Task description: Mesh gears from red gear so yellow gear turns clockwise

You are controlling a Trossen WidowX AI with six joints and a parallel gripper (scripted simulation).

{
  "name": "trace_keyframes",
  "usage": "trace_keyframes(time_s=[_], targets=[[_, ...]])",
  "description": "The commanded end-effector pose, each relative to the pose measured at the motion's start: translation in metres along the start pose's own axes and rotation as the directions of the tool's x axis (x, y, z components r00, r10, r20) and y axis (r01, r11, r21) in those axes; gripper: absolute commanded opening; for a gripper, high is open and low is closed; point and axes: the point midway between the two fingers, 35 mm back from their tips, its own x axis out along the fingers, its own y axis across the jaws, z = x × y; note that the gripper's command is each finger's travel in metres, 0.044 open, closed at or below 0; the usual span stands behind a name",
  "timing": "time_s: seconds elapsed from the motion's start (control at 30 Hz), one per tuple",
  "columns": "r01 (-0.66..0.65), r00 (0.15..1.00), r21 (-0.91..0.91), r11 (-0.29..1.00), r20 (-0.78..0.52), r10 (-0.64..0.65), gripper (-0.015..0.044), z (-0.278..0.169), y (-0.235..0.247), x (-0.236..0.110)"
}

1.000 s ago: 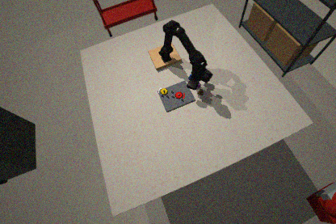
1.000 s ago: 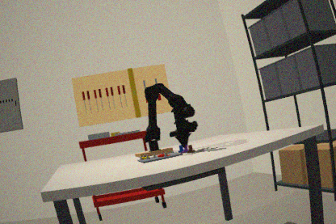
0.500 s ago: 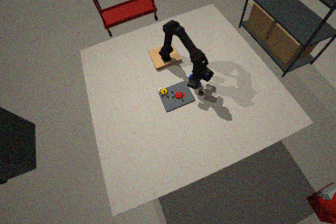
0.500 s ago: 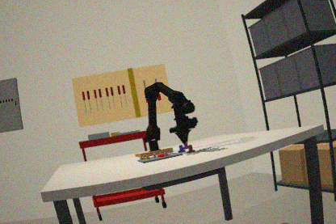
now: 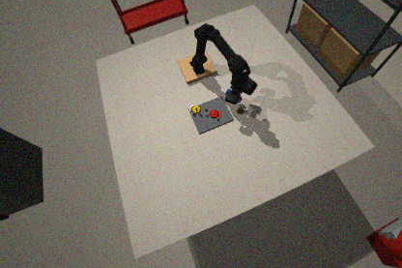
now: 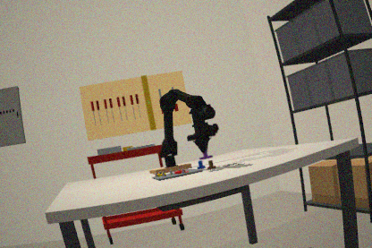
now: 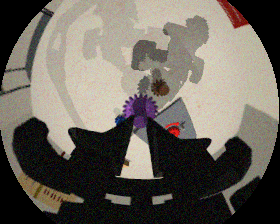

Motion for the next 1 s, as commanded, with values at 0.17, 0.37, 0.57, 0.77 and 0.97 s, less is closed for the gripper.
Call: trace_keyframes(time_s=[0.17, 0.37, 0.57, 0.77, 0.97], targets=[[0.002, 1.0, -0.005, 1.0, 0.007, -0.002, 0.0, 0.003, -0.002, -0.021], [0.002, 1.0, -0.005, 1.0, 0.007, -0.002, 0.0, 0.004, -0.002, -0.033], [0.001, 1.0, -0.004, 1.0, 0.006, -0.001, 0.0, 0.004, -0.002, -0.045], [0.001, 1.0, -0.003, 1.0, 0.006, -0.001, 0.0, 0.003, -0.002, -0.057], [0.0, 1.0, -0.003, 1.0, 0.005, 0.0, 0.0, 0.002, -0.001, -0.069]])
